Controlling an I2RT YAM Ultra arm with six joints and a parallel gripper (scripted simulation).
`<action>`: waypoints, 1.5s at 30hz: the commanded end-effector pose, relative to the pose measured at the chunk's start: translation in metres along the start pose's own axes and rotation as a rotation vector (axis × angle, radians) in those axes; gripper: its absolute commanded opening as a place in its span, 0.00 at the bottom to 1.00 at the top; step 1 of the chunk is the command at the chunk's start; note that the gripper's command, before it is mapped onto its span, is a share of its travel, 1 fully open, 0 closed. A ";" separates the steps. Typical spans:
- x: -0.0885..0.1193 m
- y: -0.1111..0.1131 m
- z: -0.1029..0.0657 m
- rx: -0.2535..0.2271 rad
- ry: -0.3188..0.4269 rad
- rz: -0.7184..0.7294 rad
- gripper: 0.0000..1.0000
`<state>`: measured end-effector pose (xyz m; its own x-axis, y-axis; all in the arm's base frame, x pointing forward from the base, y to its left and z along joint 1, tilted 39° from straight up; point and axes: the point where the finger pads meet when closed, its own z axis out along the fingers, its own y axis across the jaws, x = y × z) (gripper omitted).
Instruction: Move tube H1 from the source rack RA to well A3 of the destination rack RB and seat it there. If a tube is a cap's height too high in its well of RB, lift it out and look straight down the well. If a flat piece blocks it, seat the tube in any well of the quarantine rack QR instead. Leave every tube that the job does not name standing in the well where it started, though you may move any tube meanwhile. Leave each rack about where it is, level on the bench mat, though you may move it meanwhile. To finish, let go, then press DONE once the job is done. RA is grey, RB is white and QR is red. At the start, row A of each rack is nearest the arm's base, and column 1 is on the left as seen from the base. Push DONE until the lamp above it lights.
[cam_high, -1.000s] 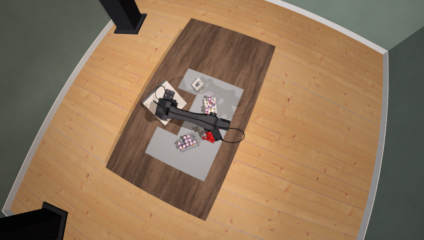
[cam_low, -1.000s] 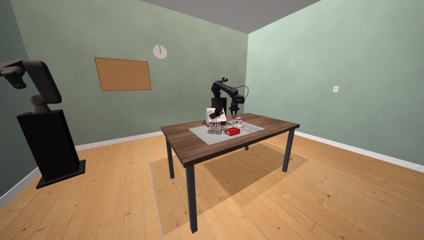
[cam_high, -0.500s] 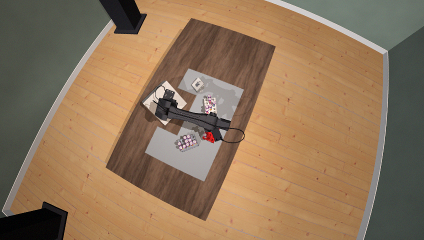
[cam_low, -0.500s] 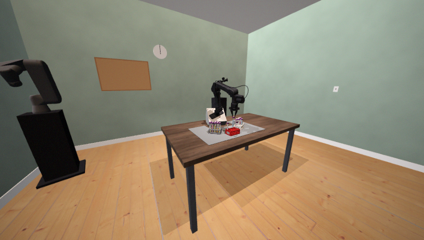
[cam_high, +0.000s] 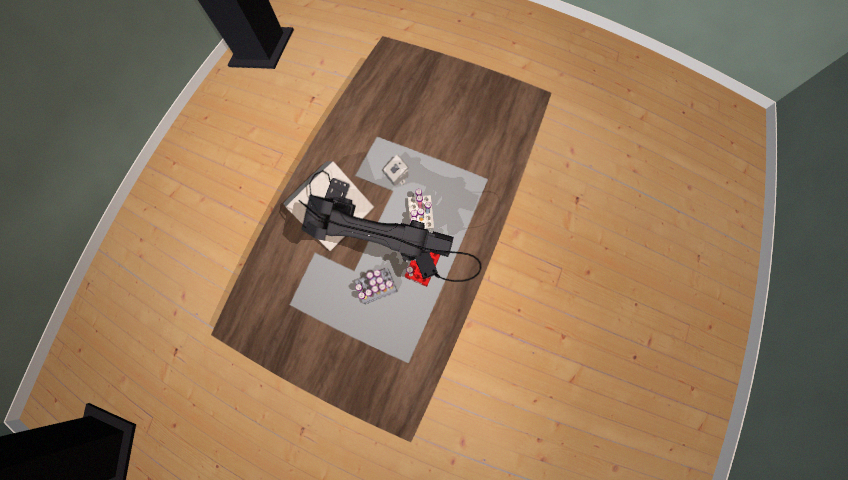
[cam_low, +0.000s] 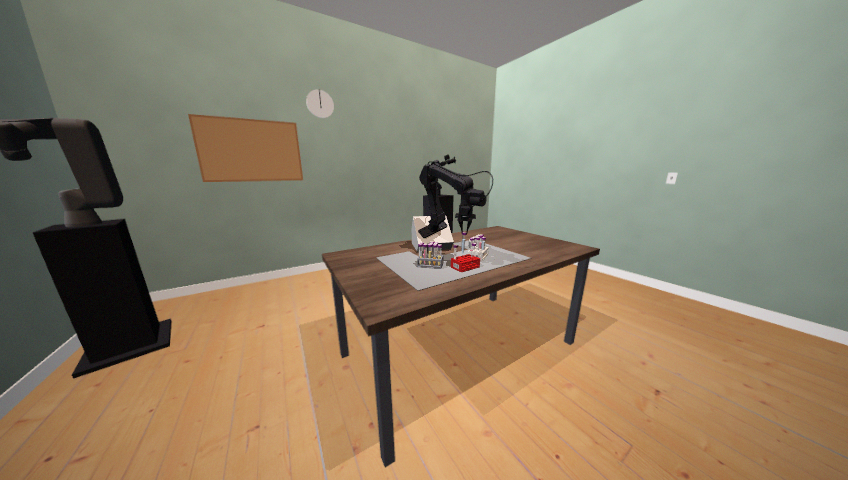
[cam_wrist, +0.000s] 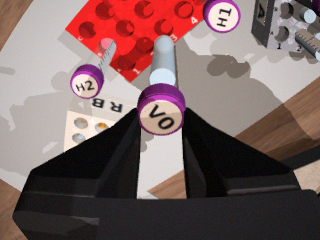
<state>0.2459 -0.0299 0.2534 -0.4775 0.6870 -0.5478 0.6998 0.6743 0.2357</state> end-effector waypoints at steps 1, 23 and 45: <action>0.000 -0.004 -0.010 -0.032 -0.041 0.021 0.00; 0.024 -0.027 -0.008 -0.025 -0.035 0.017 0.00; 0.035 -0.034 -0.016 -0.042 -0.067 -0.233 0.00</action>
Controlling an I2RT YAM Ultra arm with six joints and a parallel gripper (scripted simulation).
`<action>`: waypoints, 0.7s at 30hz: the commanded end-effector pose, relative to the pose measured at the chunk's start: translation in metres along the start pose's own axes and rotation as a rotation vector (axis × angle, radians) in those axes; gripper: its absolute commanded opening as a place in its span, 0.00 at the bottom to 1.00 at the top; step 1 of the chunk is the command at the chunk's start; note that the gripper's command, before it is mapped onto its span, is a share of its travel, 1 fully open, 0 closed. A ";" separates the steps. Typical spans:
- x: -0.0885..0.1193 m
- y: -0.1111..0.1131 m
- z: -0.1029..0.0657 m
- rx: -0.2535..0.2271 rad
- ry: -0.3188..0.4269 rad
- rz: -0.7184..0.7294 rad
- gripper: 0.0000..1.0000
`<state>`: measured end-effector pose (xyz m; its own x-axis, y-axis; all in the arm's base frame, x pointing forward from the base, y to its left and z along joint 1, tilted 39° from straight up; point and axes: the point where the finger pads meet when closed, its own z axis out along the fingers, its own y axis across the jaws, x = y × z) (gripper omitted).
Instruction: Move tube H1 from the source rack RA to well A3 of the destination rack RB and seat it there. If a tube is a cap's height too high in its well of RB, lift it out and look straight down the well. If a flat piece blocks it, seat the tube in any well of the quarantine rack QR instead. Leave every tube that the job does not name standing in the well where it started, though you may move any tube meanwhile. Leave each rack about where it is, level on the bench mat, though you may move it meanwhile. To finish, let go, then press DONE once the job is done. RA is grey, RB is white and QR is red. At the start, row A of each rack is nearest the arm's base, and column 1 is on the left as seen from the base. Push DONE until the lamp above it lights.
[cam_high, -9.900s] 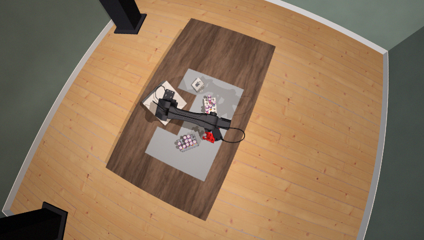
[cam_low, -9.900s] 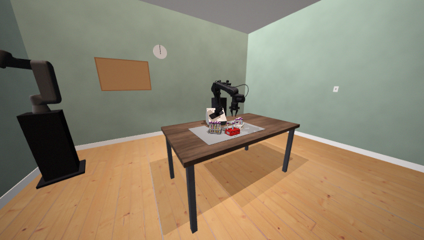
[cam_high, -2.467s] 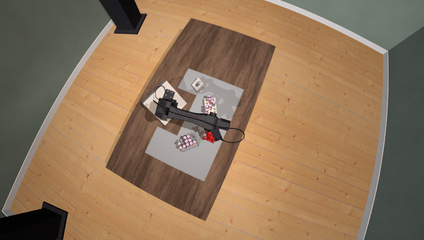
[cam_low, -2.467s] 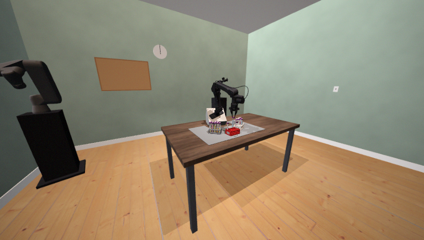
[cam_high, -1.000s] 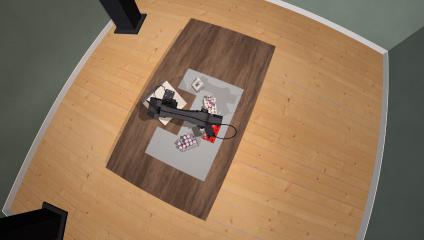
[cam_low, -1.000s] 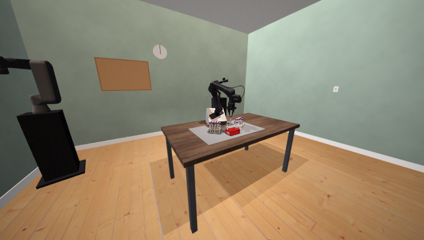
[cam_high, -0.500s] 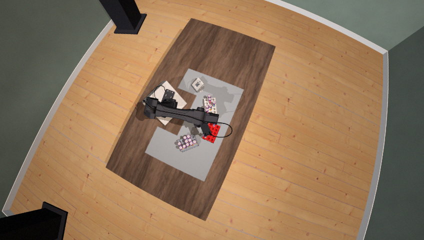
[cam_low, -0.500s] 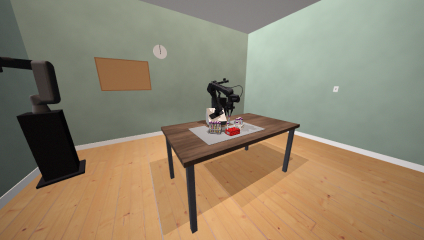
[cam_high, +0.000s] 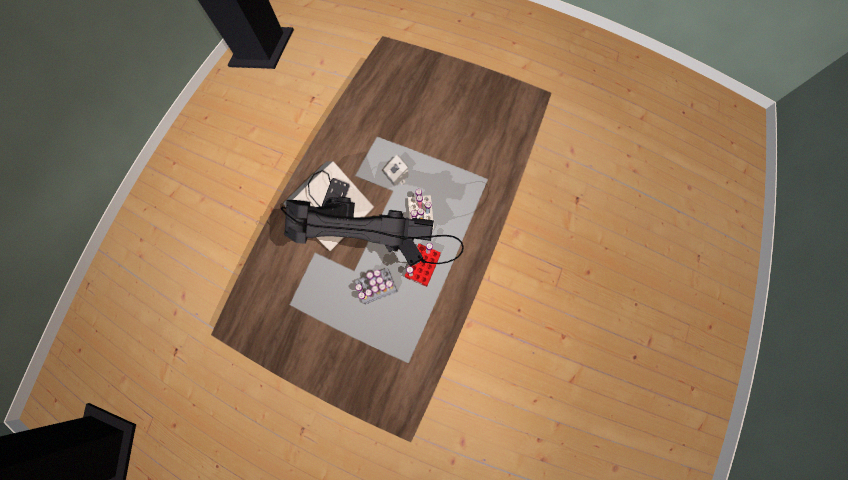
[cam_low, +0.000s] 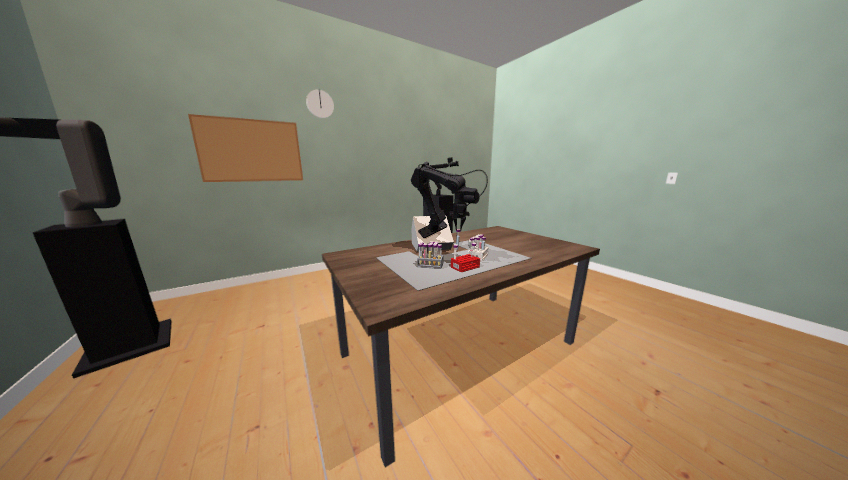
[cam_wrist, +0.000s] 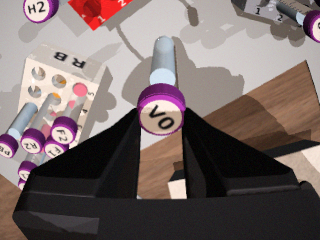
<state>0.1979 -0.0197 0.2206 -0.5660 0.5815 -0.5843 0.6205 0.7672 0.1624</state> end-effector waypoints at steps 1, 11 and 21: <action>-0.014 -0.002 -0.014 -0.026 -0.060 -0.121 0.00; -0.011 0.000 -0.014 -0.032 -0.053 -0.388 0.00; -0.012 0.000 -0.014 -0.027 -0.058 -0.606 0.00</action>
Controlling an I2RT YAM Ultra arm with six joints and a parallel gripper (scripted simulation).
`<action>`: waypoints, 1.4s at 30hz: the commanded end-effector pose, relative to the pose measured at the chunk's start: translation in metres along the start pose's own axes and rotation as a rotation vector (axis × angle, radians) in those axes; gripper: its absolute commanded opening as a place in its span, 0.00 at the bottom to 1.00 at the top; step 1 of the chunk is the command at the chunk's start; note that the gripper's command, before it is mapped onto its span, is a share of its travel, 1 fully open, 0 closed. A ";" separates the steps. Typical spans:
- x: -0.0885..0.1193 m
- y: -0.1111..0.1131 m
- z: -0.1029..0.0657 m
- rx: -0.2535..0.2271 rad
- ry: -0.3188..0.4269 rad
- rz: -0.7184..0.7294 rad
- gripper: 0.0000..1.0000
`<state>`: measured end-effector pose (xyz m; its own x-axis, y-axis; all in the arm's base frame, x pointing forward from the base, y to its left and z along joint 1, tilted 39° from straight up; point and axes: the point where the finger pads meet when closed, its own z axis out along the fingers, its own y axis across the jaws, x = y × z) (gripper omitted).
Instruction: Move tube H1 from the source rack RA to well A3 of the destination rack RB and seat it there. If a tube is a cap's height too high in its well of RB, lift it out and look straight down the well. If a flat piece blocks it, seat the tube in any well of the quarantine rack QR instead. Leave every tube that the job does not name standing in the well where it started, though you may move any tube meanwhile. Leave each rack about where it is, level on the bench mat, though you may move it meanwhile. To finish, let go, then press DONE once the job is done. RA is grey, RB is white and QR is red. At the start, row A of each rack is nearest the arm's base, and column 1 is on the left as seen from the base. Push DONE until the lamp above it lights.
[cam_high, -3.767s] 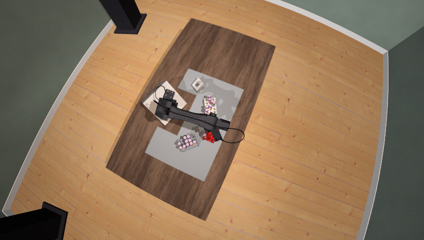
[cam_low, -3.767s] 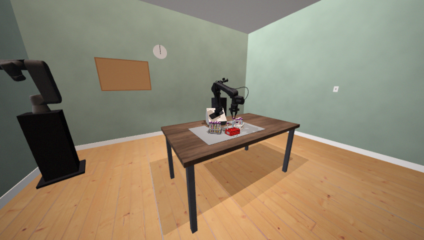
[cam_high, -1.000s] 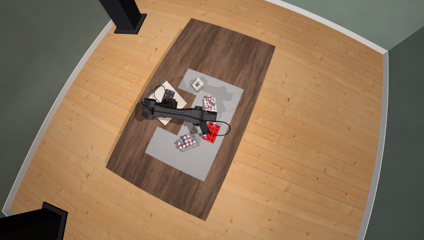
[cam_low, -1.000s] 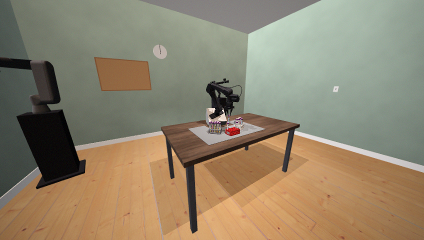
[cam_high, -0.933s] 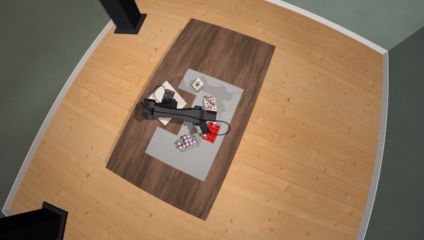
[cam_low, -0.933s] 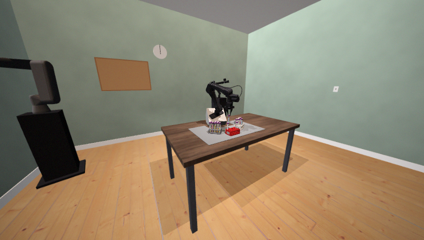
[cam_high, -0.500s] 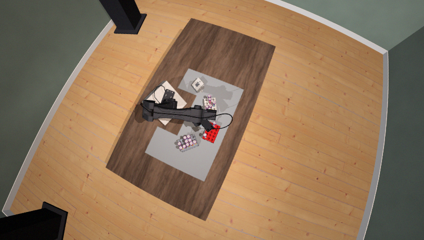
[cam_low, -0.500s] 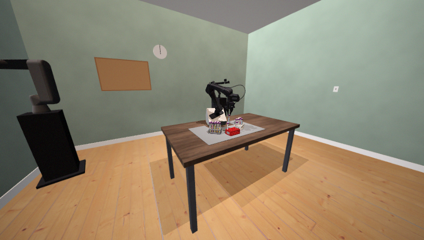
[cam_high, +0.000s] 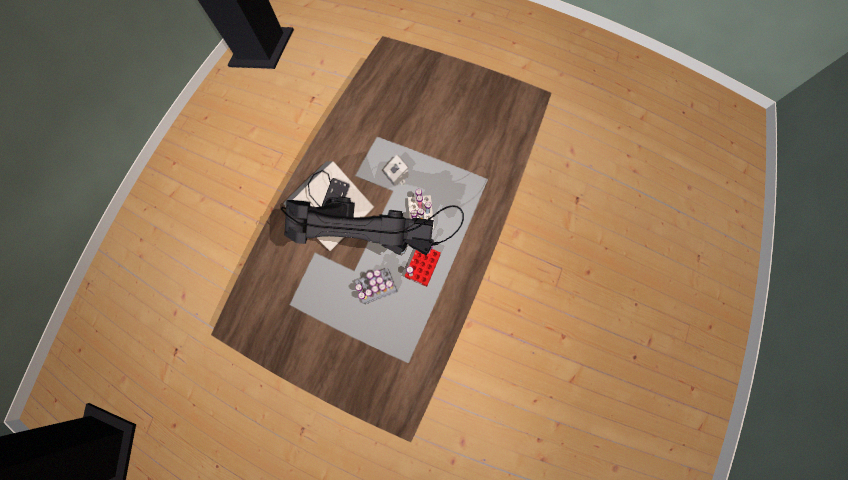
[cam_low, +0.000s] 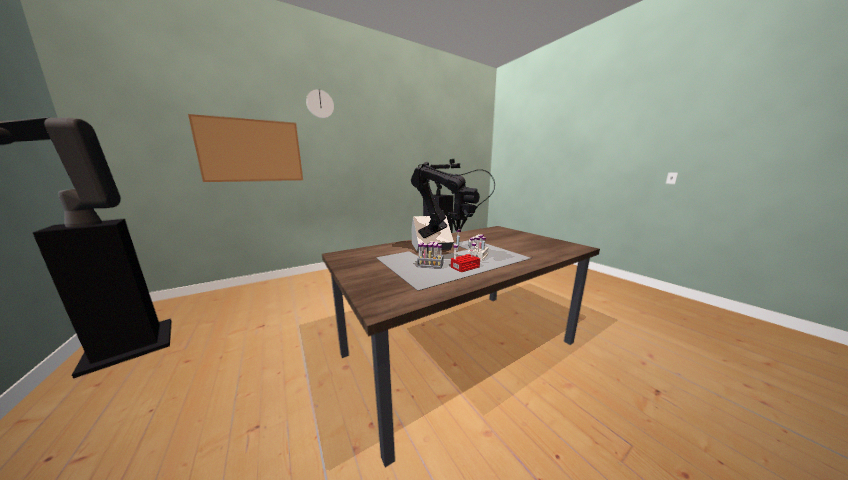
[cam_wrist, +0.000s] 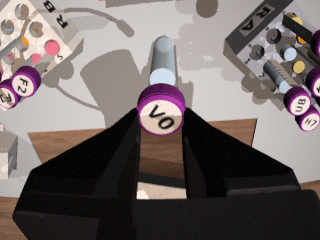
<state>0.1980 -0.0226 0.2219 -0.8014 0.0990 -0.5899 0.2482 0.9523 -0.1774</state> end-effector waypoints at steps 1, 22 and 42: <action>-0.003 -0.005 -0.011 -0.025 -0.044 -0.068 0.00; 0.034 -0.047 -0.006 -0.012 -0.046 -0.078 0.00; 0.072 -0.094 -0.006 -0.015 -0.021 -0.081 0.00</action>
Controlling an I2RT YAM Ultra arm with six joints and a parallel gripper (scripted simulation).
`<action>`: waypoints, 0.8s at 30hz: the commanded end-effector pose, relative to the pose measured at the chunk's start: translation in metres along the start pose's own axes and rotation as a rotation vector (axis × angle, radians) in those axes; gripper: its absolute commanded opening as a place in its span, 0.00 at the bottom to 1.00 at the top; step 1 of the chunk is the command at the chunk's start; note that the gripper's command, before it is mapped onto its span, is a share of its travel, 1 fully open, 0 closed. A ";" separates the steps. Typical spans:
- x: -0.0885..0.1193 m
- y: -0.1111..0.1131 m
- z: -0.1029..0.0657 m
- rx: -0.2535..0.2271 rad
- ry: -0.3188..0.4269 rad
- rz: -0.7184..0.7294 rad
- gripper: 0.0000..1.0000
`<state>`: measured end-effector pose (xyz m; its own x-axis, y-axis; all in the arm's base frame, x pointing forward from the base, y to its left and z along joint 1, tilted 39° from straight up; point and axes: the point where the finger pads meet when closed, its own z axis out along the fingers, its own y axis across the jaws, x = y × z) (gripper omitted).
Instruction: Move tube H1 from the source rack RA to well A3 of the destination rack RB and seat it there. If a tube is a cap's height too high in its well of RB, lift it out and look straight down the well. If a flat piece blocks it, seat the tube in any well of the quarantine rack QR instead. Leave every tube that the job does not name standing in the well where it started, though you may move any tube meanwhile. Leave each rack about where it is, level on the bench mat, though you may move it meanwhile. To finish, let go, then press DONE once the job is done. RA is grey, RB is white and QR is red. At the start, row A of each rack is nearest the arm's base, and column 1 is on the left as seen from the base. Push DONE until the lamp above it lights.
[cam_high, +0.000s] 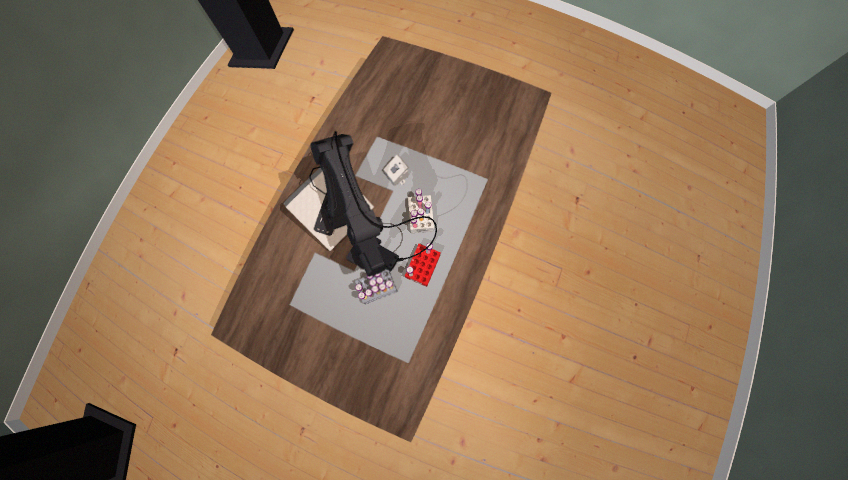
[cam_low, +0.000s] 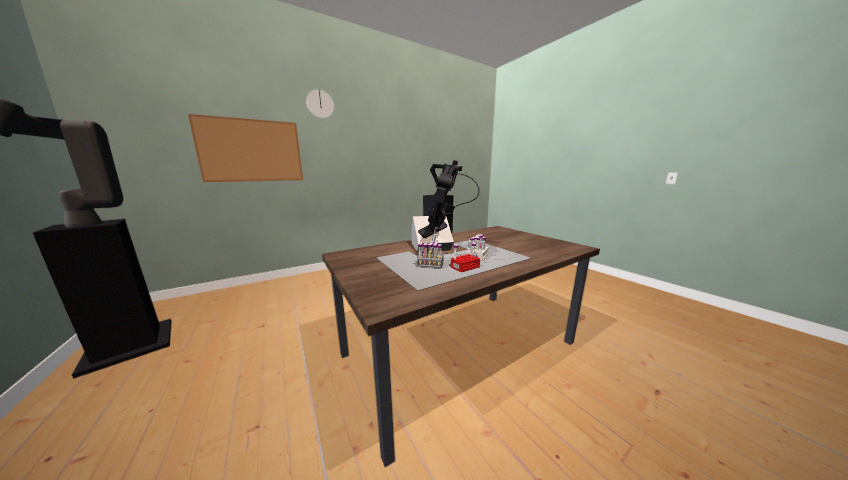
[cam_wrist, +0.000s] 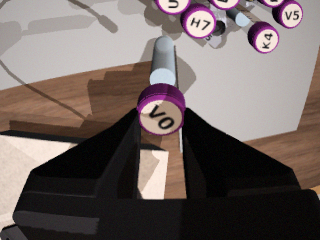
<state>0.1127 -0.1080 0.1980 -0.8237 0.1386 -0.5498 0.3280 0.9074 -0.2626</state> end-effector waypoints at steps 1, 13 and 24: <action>0.000 0.001 -0.003 -0.136 -0.082 -0.101 0.00; 0.025 -0.026 0.005 -0.143 -0.084 -0.093 0.00; 0.030 -0.032 0.006 -0.143 -0.085 -0.092 0.00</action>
<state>0.0743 -0.1389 0.1795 -0.8221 0.0939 -0.5615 0.2437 0.9494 -0.1980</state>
